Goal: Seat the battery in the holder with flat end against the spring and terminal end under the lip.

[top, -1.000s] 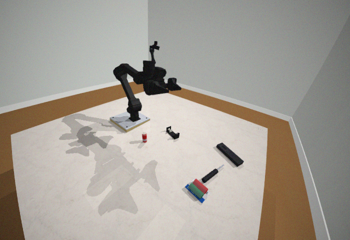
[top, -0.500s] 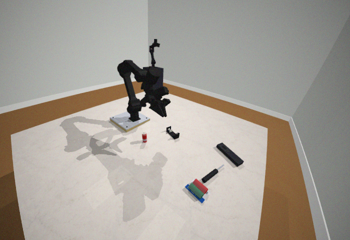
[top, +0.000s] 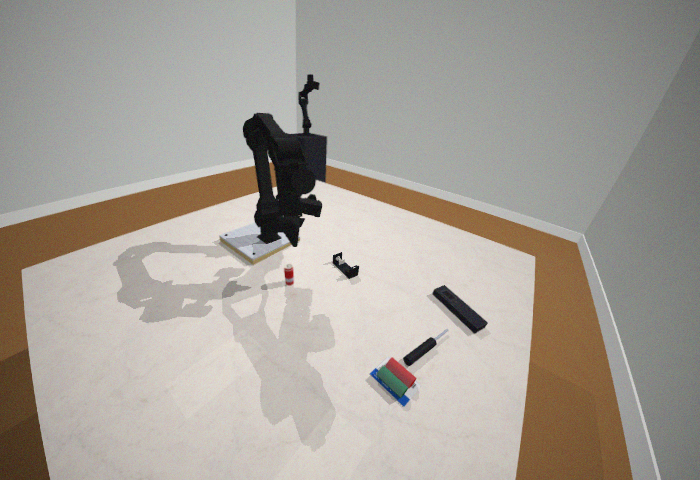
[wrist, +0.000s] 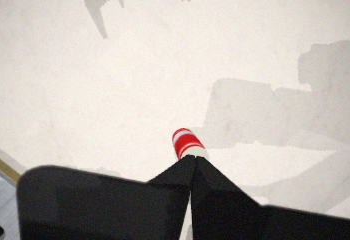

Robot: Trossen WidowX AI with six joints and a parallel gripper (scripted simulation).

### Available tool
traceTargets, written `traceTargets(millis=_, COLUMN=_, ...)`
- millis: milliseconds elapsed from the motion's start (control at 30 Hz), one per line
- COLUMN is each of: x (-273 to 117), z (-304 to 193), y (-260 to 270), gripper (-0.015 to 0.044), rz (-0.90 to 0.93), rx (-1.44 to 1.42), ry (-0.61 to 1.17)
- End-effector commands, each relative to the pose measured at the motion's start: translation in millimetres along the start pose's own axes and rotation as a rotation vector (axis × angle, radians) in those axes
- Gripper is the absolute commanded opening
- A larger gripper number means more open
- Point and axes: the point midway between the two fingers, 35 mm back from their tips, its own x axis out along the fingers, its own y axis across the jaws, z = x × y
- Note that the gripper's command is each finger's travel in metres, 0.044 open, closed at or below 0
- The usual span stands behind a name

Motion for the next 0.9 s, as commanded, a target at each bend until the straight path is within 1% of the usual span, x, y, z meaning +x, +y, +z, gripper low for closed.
traceTargets(millis=0, x=-7, z=-21, y=18, gripper=0.0, rz=0.2, rx=-0.117, ry=0.093)
traceTargets(millis=300, x=-6, z=-21, y=18, gripper=0.0, rz=0.2, rx=-0.117, ry=0.093)
traceTargets(millis=700, x=68, z=-29, y=32, gripper=0.0, rz=0.201, rx=-0.117, ry=0.093)
traceTargets(millis=867, x=71, z=-29, y=34, gripper=0.0, rz=0.201, rx=-0.117, ry=0.093)
